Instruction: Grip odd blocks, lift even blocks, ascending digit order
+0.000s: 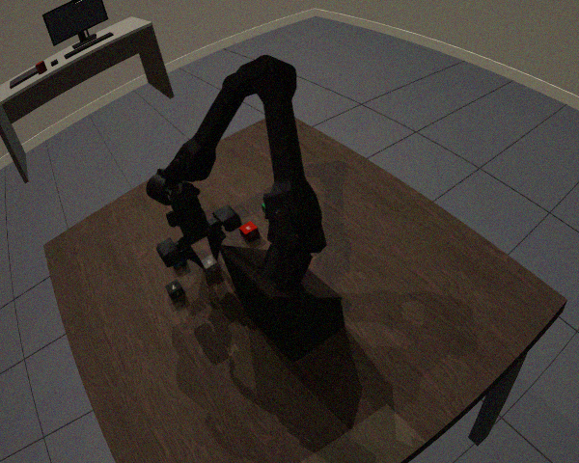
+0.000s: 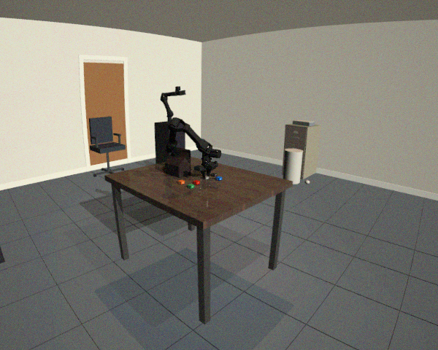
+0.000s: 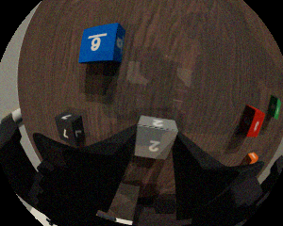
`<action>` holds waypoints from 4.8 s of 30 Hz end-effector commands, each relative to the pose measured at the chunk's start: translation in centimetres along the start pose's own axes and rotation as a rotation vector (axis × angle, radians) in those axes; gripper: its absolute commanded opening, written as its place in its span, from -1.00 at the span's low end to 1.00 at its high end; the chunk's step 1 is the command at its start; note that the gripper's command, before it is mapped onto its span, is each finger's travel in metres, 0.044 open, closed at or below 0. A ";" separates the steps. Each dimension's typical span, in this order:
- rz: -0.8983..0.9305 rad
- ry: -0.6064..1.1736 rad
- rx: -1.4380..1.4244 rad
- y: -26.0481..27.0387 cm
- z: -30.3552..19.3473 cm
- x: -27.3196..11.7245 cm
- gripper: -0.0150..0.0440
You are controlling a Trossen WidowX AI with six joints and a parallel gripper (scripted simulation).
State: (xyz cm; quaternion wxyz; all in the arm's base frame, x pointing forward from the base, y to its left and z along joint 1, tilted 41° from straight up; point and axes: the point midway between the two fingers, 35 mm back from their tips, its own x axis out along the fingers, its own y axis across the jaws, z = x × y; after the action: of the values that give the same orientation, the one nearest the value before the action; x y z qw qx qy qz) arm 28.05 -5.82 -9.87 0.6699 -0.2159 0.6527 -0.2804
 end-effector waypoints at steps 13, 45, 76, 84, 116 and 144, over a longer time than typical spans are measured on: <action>0.002 0.001 -0.001 0.0 0.0 -0.8 -0.08; -0.003 0.000 -0.005 0.0 0.0 0.0 -0.08; 0.002 -0.001 -0.005 0.1 0.2 -4.9 0.69; 0.004 0.000 -0.005 0.1 0.0 -11.7 -0.03; -0.007 -0.001 -0.005 -11.4 3.6 -3.6 0.63; -0.009 -0.001 -0.005 -11.5 3.6 0.0 0.86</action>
State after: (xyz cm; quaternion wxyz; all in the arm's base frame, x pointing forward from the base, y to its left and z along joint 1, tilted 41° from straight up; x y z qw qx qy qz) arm 30.90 -14.36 -1.56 0.6724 -0.2188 0.6475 -0.2842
